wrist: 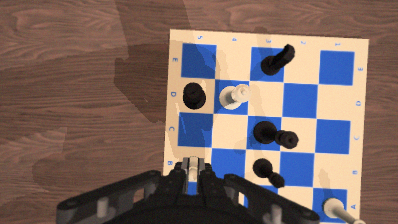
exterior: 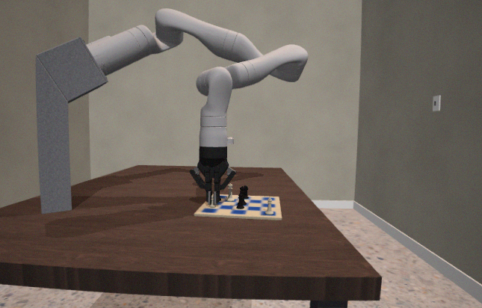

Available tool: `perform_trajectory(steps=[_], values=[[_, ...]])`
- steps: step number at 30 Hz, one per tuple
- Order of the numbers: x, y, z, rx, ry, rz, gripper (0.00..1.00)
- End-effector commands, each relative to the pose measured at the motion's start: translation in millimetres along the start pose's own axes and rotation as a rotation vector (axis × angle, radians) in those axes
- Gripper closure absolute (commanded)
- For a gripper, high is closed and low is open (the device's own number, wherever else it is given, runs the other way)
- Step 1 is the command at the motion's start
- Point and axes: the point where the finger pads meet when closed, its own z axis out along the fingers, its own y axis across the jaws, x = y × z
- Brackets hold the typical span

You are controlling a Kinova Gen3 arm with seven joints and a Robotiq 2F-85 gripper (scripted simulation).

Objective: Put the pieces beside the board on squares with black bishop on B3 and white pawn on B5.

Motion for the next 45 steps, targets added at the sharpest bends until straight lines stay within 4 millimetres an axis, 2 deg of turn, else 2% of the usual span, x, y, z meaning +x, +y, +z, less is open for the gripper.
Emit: perform_trajectory(steps=[1, 7, 8, 10, 11, 13, 14, 16, 17, 21, 22, 36, 40, 45], values=[[-0.3, 0.4, -0.4, -0.001, -0.001, 0.0, 1.0], [-0.3, 0.4, -0.4, -0.001, -0.001, 0.0, 1.0], [-0.3, 0.4, -0.4, -0.001, -0.001, 0.0, 0.93], [-0.3, 0.4, -0.4, -0.001, -0.001, 0.0, 0.93], [-0.3, 0.4, -0.4, -0.001, -0.001, 0.0, 0.87], [-0.3, 0.4, -0.4, -0.001, -0.001, 0.0, 0.87], [-0.3, 0.4, -0.4, -0.001, -0.001, 0.0, 0.8], [-0.3, 0.4, -0.4, -0.001, -0.001, 0.0, 0.8], [-0.3, 0.4, -0.4, -0.001, -0.001, 0.0, 0.73], [-0.3, 0.4, -0.4, -0.001, -0.001, 0.0, 0.73], [-0.3, 0.4, -0.4, -0.001, -0.001, 0.0, 0.66], [-0.3, 0.4, -2.6, -0.001, -0.001, 0.0, 0.66], [-0.3, 0.4, -13.8, -0.001, -0.001, 0.0, 0.66], [-0.3, 0.4, -39.1, -0.001, -0.001, 0.0, 0.66]])
